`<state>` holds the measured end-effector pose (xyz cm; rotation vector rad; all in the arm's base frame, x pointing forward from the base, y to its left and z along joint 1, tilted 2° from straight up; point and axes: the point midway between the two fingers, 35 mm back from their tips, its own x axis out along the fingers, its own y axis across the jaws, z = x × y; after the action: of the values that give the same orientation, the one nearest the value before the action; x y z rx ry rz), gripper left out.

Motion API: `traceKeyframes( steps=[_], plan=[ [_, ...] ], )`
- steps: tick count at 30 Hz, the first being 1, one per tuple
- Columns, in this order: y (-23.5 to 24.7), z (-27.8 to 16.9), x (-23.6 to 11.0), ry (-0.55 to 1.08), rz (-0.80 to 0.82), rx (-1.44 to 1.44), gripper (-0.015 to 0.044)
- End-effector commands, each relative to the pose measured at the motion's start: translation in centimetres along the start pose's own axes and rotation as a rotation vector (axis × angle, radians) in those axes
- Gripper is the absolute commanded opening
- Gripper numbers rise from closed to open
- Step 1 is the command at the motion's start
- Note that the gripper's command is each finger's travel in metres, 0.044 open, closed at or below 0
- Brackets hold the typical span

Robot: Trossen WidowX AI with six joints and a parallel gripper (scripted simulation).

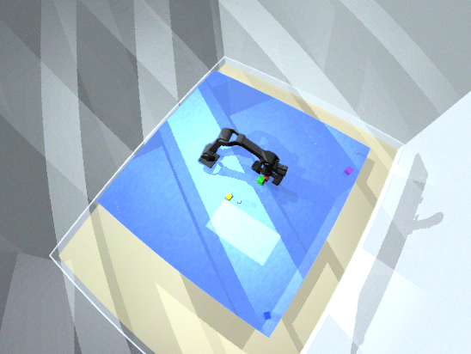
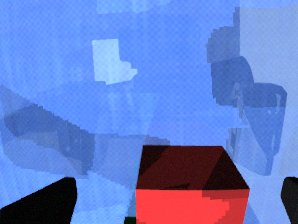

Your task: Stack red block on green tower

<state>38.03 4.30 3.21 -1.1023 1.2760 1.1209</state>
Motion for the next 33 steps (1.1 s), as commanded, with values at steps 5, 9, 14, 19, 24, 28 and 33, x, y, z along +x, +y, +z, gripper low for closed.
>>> traceKeyframes(
  steps=[5,9,14,19,24,28,33],
  plan=[
    [0.0,-0.1,0.0,0.005,-0.002,0.004,0.0414],
    [0.0,-0.1,0.0,0.005,-0.002,0.004,0.0309],
    [0.0,-0.1,0.0,0.005,-0.002,0.004,0.0177],
    [0.0,-0.1,0.0,0.005,-0.002,0.004,0.0125],
    [0.0,-0.1,-0.3,0.005,-0.002,0.004,0.0052],
    [0.0,0.0,-1.8,0.005,-0.002,0.004,0.0000],
    [0.0,0.0,-4.4,0.005,-0.002,0.004,0.0000]
  ],
)
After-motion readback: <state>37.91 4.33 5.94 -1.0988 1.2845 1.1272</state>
